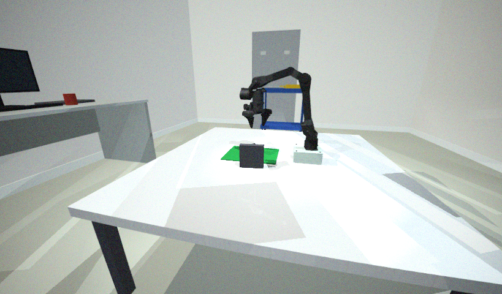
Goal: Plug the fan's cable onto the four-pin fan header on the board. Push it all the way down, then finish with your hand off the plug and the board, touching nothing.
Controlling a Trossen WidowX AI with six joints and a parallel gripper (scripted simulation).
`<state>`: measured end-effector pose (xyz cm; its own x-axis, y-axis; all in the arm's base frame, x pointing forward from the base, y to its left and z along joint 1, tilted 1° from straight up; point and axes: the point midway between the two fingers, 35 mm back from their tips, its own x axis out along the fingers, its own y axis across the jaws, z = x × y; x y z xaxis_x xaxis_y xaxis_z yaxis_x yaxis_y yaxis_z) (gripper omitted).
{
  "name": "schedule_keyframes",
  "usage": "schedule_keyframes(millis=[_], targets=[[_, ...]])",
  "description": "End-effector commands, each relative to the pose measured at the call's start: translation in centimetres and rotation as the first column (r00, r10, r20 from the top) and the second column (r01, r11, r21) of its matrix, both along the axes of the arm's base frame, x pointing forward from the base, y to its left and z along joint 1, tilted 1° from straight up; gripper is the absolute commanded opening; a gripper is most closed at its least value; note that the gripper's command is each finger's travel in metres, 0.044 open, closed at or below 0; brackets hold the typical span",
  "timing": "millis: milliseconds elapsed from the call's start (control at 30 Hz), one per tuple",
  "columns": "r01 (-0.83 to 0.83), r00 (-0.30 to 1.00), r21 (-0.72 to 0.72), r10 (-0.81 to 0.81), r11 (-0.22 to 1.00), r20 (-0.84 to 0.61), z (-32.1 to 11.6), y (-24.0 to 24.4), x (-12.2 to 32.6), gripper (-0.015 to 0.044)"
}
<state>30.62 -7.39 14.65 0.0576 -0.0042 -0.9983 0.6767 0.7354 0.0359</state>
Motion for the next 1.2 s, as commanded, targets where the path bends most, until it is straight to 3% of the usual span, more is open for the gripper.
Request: schedule_keyframes(millis=[0,200,467,1167], targets=[[0.104,0.995,-0.003,-0.104,0.995,0.000,0.7,0.6,0.3,0.0440],[0.104,0.995,-0.003,-0.104,0.995,0.000,0.0,0.5,0.4,0.0440],[0.105,0.995,-0.003,-0.105,0.995,0.000,-9.1,0.4,0.8,0.0440],[0.105,0.995,-0.003,-0.105,0.995,0.000,-11.5,0.4,1.0,0.0440]])
